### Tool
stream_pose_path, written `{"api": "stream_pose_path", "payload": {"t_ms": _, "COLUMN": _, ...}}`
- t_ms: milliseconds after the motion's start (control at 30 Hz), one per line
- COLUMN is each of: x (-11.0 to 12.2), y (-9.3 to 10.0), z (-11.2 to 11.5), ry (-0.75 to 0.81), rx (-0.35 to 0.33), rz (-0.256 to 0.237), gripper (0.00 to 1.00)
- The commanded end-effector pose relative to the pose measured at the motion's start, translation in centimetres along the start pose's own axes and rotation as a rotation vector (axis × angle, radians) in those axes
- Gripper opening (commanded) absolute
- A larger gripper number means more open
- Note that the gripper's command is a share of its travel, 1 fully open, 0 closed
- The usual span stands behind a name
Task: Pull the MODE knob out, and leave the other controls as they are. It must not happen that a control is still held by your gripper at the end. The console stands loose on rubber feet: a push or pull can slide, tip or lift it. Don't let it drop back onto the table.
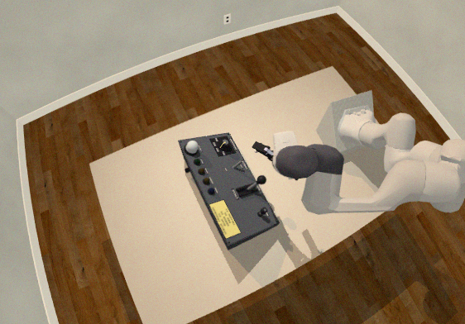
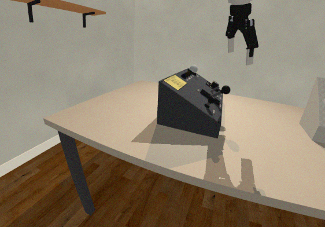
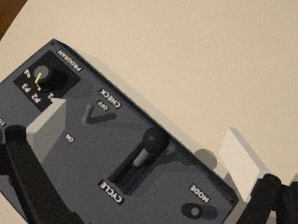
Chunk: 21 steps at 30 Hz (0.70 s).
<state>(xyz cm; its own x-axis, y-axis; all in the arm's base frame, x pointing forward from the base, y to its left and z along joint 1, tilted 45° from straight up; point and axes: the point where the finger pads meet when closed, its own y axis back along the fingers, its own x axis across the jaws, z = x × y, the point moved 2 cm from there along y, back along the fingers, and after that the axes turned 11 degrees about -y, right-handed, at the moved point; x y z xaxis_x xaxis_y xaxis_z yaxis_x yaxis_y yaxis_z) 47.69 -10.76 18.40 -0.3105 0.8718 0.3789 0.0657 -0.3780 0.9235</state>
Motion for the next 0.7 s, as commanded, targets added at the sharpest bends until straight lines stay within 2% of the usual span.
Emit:
{"api": "stream_pose_path", "payload": {"t_ms": 0, "x": 1.1, "y": 0.2, "z": 1.4, "ry": 0.268, "rx": -0.080, "rz": -0.002, "gripper": 1.00}}
{"api": "stream_pose_path", "payload": {"t_ms": 167, "x": 3.5, "y": 0.7, "z": 2.6, "ry": 0.384, "rx": -0.171, "rz": -0.021, "gripper": 1.00}}
{"api": "stream_pose_path", "payload": {"t_ms": 367, "x": 5.5, "y": 0.9, "z": 2.8, "ry": 0.525, "rx": -0.272, "rz": -0.085, "gripper": 1.00}}
{"api": "stream_pose_path", "payload": {"t_ms": 467, "x": 5.8, "y": 0.9, "z": 2.7, "ry": 0.548, "rx": -0.286, "rz": -0.098, "gripper": 1.00}}
{"api": "stream_pose_path", "payload": {"t_ms": 500, "x": 6.0, "y": 0.7, "z": 2.4, "ry": 0.613, "rx": -0.321, "rz": -0.127, "gripper": 1.00}}
{"api": "stream_pose_path", "payload": {"t_ms": 667, "x": 7.0, "y": -0.6, "z": 1.1, "ry": 0.715, "rx": -0.366, "rz": -0.205, "gripper": 1.00}}
